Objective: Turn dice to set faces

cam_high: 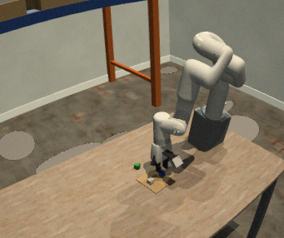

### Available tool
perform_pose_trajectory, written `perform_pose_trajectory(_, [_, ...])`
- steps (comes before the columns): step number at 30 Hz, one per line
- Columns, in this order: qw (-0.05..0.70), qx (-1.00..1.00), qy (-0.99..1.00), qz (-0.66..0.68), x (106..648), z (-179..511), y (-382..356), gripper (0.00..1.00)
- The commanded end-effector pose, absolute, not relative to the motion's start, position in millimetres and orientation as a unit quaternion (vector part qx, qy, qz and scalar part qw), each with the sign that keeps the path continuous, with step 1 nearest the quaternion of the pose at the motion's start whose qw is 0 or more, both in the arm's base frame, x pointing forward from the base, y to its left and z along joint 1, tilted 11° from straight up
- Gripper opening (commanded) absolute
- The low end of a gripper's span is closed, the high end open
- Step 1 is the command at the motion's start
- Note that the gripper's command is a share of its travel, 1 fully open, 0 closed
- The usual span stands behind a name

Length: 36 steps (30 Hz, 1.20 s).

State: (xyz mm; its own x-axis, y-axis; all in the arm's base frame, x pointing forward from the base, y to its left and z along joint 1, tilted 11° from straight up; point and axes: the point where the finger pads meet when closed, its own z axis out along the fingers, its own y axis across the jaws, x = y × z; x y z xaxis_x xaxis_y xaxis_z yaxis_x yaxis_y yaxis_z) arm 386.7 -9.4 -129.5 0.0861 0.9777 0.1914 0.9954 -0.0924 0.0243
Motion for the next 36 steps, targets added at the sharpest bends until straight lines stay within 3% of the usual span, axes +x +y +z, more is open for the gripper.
perform_pose_trajectory(1, [0.057, -0.735, -0.671, -0.077, 387, -118, -11, 0.42])
perform_pose_trajectory(18, [0.057, -0.735, -0.671, -0.077, 385, -77, -19, 0.42])
perform_pose_trajectory(19, [0.057, -0.735, -0.671, -0.077, 385, -77, -19, 1.0])
perform_pose_trajectory(36, [0.057, -0.735, -0.671, -0.077, 385, -77, -19, 1.0])
